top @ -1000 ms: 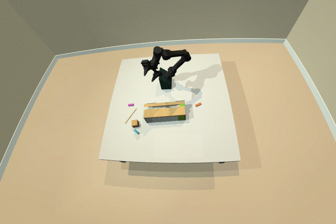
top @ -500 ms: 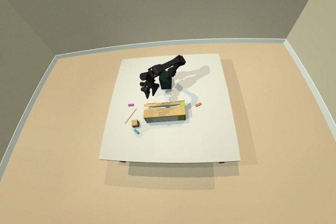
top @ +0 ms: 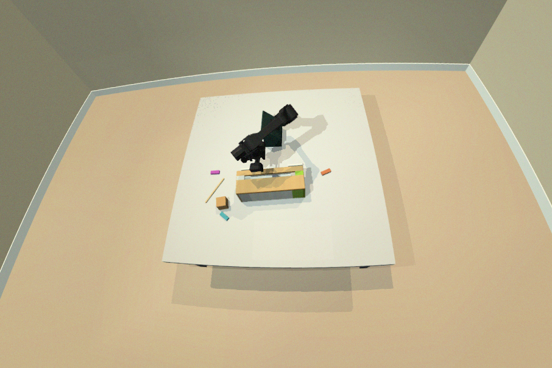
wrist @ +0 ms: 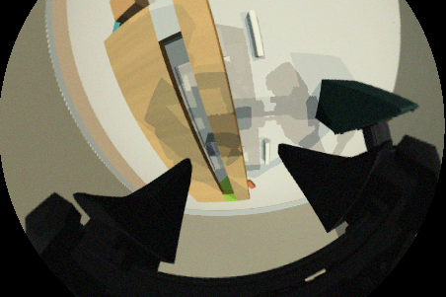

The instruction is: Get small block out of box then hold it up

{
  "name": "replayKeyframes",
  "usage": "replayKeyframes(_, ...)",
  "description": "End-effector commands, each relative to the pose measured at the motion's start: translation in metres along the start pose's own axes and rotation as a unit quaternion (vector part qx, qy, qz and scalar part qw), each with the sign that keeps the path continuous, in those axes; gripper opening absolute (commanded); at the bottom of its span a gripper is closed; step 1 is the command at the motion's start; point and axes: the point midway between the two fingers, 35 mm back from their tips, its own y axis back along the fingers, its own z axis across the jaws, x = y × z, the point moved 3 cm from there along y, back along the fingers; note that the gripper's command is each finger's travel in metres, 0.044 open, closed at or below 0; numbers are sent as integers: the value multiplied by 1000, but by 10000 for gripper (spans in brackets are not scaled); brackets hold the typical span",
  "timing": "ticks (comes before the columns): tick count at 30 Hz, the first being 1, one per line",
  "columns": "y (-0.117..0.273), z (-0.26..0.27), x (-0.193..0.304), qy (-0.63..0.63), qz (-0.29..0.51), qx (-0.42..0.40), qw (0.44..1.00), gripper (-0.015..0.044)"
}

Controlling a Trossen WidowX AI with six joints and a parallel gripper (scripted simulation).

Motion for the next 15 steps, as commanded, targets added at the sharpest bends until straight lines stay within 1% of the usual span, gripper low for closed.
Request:
replayKeyframes(1, -23, -9, 9, 48, 51, 66, 995, 400)
replayKeyframes(9, -24, -9, 8, 47, 51, 66, 995, 400)
replayKeyframes(15, -31, -8, 6, 47, 51, 66, 995, 400)
